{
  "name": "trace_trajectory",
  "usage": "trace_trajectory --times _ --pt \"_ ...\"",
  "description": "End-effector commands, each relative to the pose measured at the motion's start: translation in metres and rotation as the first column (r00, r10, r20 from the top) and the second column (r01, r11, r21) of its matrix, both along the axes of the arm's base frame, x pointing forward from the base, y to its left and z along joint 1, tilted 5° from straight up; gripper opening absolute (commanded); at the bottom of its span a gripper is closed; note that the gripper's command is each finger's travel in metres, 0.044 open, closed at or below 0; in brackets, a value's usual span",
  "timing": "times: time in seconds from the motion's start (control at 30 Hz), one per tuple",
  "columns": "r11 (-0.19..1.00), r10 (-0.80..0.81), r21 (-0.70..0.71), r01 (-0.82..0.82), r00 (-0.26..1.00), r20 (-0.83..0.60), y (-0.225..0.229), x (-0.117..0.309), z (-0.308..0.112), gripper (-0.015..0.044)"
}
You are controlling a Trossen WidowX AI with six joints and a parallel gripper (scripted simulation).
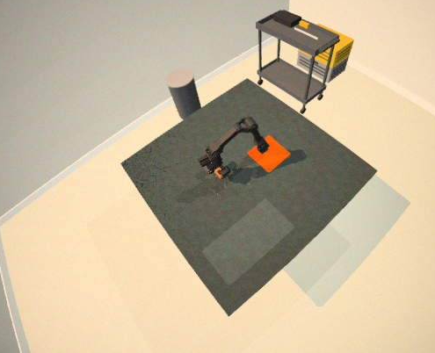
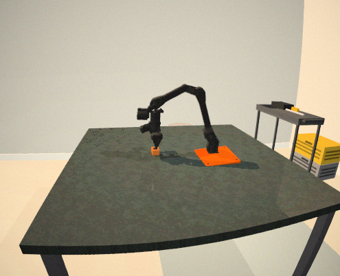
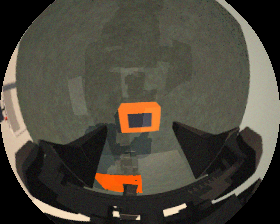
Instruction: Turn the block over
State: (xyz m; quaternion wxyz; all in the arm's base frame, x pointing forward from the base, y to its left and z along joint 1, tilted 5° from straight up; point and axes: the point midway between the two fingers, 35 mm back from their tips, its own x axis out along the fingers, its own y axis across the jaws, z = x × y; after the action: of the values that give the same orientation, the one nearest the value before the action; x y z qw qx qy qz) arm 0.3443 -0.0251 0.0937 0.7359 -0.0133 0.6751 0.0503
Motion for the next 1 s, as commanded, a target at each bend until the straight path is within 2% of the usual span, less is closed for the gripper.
trace_trajectory --times 0.0,0.67,0.87,0.97 --pt "1.0 0.006 0.002 -0.006 1.0 0.001 0.0 0.0 -0.006 0.044" --pt "1.0 0.006 0.003 -0.006 1.0 0.001 0.002 0.003 -0.036 0.044" --pt "1.0 0.006 0.003 -0.006 1.0 0.001 0.002 0.003 -0.036 0.0282" --pt "1.0 0.006 0.003 -0.006 1.0 0.001 0.002 0.003 -0.036 0.0263"
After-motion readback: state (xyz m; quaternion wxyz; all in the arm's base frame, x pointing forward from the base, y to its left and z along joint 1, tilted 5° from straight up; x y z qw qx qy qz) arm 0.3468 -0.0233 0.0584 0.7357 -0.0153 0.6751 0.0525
